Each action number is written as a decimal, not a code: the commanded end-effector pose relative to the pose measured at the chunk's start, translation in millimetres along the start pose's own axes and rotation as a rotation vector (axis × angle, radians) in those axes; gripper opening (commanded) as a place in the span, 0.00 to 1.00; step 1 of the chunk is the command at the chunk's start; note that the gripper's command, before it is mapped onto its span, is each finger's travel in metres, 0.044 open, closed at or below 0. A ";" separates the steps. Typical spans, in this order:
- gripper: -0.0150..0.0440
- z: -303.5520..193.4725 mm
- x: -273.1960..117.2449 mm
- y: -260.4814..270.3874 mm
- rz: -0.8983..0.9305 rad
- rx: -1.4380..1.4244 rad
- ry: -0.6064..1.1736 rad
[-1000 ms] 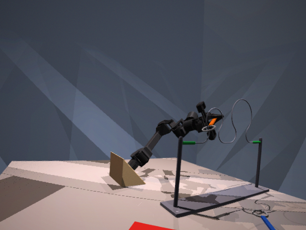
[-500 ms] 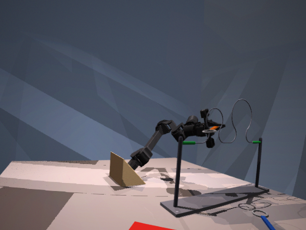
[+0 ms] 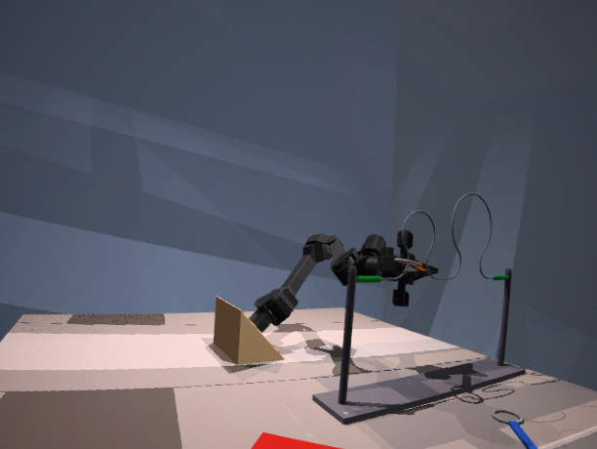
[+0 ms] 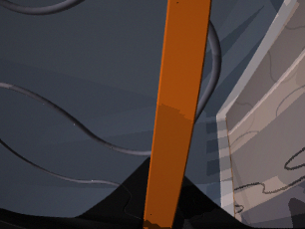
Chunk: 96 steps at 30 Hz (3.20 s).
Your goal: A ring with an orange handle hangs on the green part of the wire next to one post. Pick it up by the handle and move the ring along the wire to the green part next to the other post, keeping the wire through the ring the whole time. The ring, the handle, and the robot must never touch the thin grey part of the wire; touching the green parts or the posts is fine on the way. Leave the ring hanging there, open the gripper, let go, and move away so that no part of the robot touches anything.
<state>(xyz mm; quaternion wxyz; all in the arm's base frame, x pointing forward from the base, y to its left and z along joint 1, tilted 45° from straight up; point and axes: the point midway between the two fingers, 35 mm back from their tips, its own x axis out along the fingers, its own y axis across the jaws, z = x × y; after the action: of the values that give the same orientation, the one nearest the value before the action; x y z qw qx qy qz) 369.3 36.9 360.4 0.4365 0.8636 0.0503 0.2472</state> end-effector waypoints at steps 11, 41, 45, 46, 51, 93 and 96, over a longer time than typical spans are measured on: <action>0.00 7.7 -3.3 -51.3 -0.149 -0.274 -0.021; 0.00 38.0 -24.7 -110.1 -0.345 -0.660 0.006; 0.00 42.7 -28.2 -115.5 -0.367 -0.702 0.012; 0.00 44.0 -29.0 -116.8 -0.372 -0.713 0.013; 0.00 50.1 -33.4 -122.9 -0.399 -0.765 0.021; 0.00 114.3 -74.5 -154.5 -0.609 -1.171 0.081; 0.00 119.0 -77.3 -155.3 -0.619 -1.190 0.083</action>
<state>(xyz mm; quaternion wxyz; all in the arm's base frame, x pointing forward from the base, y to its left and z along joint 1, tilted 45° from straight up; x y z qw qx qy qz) 378.7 27.3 159.2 0.8816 0.4229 0.1614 0.1338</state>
